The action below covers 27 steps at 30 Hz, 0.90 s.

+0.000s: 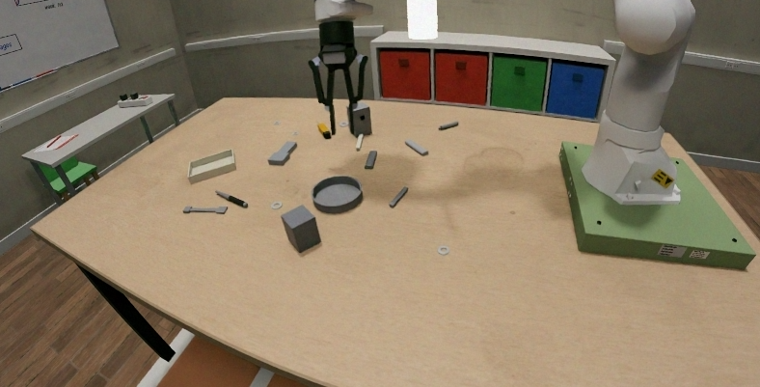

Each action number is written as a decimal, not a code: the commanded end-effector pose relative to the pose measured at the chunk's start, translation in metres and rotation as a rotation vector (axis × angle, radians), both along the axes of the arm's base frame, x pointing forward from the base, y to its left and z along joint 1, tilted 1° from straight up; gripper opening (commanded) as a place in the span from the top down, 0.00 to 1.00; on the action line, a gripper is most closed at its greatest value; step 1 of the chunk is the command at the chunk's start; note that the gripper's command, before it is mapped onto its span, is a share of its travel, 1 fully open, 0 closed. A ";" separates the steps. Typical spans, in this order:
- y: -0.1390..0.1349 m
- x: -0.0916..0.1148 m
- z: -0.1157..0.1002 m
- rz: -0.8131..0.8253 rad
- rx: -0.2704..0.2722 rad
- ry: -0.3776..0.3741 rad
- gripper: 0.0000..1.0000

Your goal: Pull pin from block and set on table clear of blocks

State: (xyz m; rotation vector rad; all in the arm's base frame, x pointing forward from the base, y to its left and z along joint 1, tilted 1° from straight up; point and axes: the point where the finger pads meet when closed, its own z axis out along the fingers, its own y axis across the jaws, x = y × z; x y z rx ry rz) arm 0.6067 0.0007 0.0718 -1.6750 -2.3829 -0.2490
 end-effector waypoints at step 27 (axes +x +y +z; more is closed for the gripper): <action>0.003 0.002 0.007 0.013 0.014 -0.011 0.69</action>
